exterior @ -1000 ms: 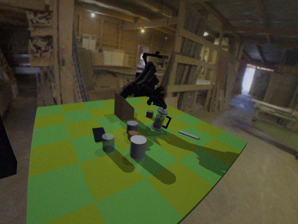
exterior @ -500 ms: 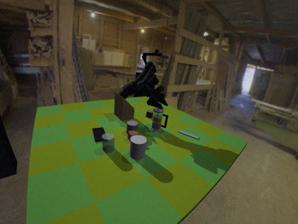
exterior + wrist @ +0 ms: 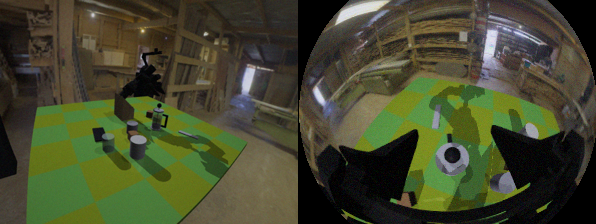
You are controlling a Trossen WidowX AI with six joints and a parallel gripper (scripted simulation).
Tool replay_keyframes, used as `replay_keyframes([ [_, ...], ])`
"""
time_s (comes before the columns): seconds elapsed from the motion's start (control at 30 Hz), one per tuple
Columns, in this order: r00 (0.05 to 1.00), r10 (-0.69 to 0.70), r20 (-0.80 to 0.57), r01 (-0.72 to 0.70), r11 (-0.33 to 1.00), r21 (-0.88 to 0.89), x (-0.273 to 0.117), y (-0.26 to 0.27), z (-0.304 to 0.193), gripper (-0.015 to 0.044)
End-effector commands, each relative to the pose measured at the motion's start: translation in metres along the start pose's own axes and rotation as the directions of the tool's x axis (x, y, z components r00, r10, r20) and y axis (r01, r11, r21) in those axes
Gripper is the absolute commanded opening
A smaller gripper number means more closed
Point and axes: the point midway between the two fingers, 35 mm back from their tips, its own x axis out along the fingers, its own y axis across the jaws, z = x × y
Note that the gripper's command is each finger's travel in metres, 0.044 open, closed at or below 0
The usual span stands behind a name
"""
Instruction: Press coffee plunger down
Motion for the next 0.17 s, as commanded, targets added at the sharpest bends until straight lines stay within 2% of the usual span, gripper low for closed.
replay_keyframes([
  [0.0,1.0,0.005,-0.002,-0.005,1.0,-0.003,-0.0048,0.003,0.0017,0.044],
  [0.13,1.0,0.005,-0.002,-0.005,1.0,-0.003,-0.0048,0.003,0.0017,0.044],
])
